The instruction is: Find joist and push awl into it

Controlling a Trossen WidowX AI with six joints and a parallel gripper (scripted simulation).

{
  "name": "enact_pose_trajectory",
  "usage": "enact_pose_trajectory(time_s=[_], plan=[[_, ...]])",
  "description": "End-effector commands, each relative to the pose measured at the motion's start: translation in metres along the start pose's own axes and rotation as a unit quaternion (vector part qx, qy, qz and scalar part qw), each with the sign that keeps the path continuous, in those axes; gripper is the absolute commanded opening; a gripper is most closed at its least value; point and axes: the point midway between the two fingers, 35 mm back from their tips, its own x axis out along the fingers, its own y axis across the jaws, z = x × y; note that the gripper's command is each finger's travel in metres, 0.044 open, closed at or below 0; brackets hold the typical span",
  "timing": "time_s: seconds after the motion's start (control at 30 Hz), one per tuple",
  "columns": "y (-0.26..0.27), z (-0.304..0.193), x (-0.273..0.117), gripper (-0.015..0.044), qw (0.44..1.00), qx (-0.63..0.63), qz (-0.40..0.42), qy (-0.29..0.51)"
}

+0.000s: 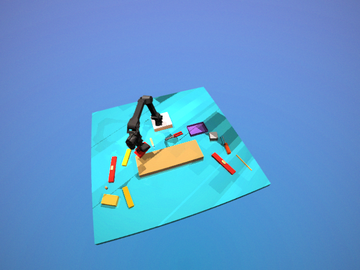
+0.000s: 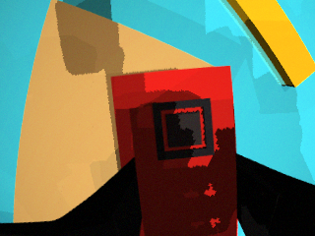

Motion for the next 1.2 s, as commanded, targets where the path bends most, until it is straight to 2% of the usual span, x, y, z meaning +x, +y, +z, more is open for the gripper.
enact_pose_trajectory(time_s=[0.0,0.4,0.8,1.17], plan=[[0.011,0.007,-0.003,0.0000,0.996,-0.086,0.018,-0.012],[0.032,0.020,-0.006,0.0000,0.953,-0.298,0.045,-0.042],[0.053,0.033,-0.009,0.0000,0.864,-0.492,0.060,-0.082],[0.054,0.034,0.001,0.0000,0.858,-0.503,0.060,-0.084]])
